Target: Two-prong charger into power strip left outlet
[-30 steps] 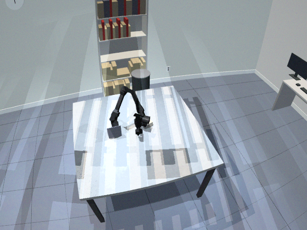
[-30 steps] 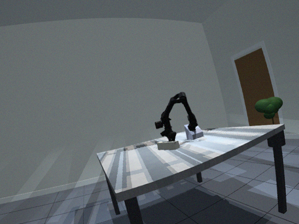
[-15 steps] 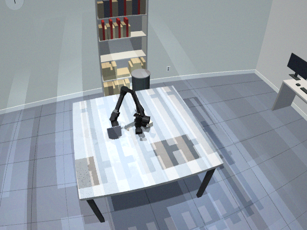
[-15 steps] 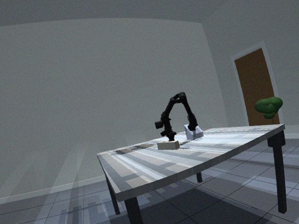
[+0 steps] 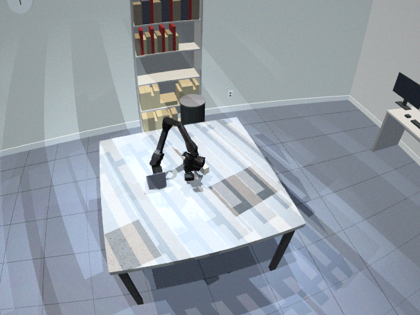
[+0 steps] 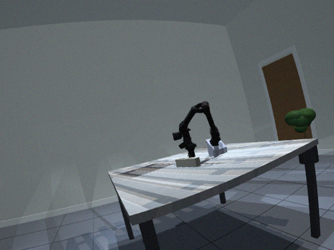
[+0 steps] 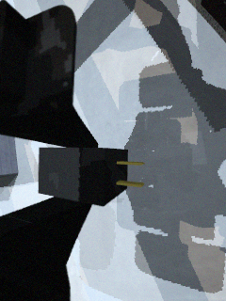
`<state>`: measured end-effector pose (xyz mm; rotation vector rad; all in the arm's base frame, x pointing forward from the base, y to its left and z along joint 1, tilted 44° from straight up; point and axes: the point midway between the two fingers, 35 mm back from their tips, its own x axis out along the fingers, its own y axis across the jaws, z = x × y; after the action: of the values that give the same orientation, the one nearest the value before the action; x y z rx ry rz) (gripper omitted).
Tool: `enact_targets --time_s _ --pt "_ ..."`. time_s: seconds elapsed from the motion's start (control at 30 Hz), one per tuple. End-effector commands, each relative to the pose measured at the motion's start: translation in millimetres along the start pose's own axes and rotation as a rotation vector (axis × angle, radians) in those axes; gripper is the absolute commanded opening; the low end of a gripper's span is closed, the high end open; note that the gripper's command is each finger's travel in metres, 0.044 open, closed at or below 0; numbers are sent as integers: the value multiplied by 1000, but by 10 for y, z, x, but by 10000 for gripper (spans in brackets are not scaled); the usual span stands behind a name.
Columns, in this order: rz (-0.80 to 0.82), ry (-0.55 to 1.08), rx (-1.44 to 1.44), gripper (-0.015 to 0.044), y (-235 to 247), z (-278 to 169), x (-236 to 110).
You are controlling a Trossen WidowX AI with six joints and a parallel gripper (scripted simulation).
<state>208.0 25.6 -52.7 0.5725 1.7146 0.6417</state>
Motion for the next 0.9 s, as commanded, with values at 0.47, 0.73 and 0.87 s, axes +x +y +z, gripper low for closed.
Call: enact_targets --time_s 0.47,0.73,0.87 --pt "-20 -7 -59 0 155 -21 -221" --pt "-33 -9 -111 0 307 -15 -174" --pt "-38 -10 -138 0 384 -16 -149"
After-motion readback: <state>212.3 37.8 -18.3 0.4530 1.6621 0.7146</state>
